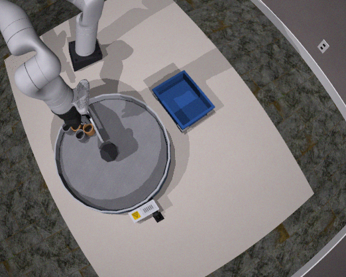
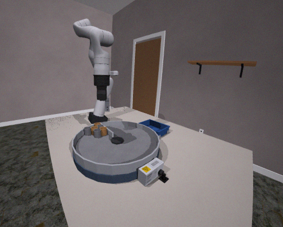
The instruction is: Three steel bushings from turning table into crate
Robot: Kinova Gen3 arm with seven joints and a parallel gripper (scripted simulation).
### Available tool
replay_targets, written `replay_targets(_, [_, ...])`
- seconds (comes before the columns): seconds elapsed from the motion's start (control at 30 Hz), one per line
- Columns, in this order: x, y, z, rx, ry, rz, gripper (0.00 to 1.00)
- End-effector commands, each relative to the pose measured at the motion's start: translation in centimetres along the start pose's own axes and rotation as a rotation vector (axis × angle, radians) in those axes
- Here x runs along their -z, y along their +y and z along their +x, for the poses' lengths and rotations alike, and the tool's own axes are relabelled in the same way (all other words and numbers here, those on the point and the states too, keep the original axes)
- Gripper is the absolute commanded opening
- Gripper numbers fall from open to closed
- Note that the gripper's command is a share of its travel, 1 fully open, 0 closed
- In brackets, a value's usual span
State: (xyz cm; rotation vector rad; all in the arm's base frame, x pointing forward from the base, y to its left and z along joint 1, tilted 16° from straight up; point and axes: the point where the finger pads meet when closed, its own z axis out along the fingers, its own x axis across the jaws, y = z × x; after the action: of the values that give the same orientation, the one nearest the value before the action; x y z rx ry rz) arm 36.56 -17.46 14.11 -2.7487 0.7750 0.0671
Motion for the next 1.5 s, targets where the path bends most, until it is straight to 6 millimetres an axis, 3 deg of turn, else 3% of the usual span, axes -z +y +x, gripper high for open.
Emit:
replay_targets(0.0, [-0.4, 0.3, 0.2, 0.009, 0.003, 0.006, 0.34])
replay_targets(0.2, [-0.4, 0.3, 0.2, 0.009, 0.003, 0.006, 0.34])
replay_targets(0.37, [-4.3, 4.0, 0.6, 0.063, -0.004, 0.007, 0.34])
replay_targets(0.77, [-4.3, 4.0, 0.6, 0.063, -0.004, 0.007, 0.34])
replay_targets(0.93, [-4.9, 5.6, 2.8, 0.098, 0.028, -0.005, 0.34])
replay_targets(1.47, [-4.8, 5.6, 2.7, 0.096, 0.027, -0.005, 0.34])
